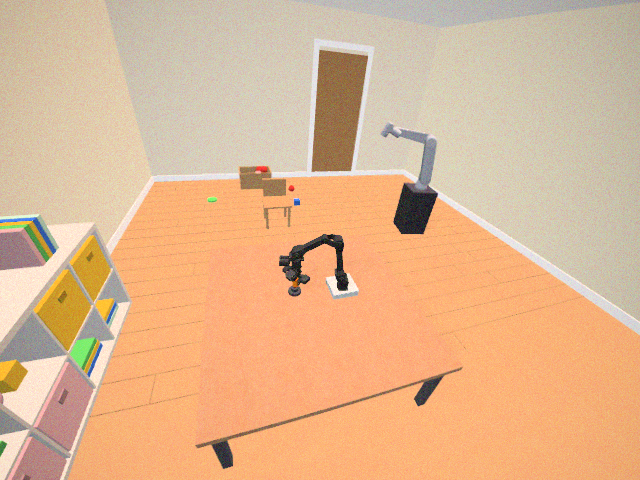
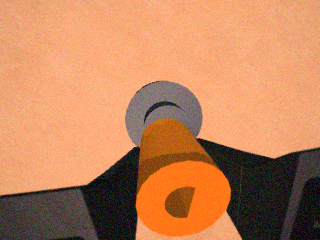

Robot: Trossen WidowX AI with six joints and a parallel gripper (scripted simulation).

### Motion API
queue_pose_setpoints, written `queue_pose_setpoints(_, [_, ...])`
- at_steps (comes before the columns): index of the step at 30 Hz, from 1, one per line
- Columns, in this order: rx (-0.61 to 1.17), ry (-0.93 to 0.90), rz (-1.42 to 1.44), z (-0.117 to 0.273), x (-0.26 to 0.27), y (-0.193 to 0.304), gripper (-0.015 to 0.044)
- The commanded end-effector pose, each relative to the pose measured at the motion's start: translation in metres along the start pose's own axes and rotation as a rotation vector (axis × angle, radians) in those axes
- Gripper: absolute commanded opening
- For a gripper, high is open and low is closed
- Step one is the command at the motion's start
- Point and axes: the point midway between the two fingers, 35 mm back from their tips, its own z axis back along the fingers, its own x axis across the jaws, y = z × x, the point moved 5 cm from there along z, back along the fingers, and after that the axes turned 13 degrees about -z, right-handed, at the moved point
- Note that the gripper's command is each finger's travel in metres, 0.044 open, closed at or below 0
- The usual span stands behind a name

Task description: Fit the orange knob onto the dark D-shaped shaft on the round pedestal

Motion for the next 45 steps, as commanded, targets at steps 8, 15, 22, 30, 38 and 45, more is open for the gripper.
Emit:
queue_pose_setpoints(8, [-0.006, 0.003, 0.014, 0.0012, -0.0029, -0.0039, 0.0000])
queue_pose_setpoints(15, [-0.007, 0.003, 0.014, 0.0031, -0.0061, -0.0082, 0.0000])
queue_pose_setpoints(22, [-0.007, 0.003, 0.014, -0.0033, -0.0065, -0.0087, 0.0000])
queue_pose_setpoints(30, [-0.007, 0.003, 0.014, -0.0028, -0.0065, -0.0087, 0.0000])
queue_pose_setpoints(38, [-0.007, 0.003, 0.014, 0.0018, -0.0055, -0.0075, 0.0000])
queue_pose_setpoints(45, [-0.006, 0.003, 0.213, 0.0032, -0.0038, -0.0053, 0.0000])
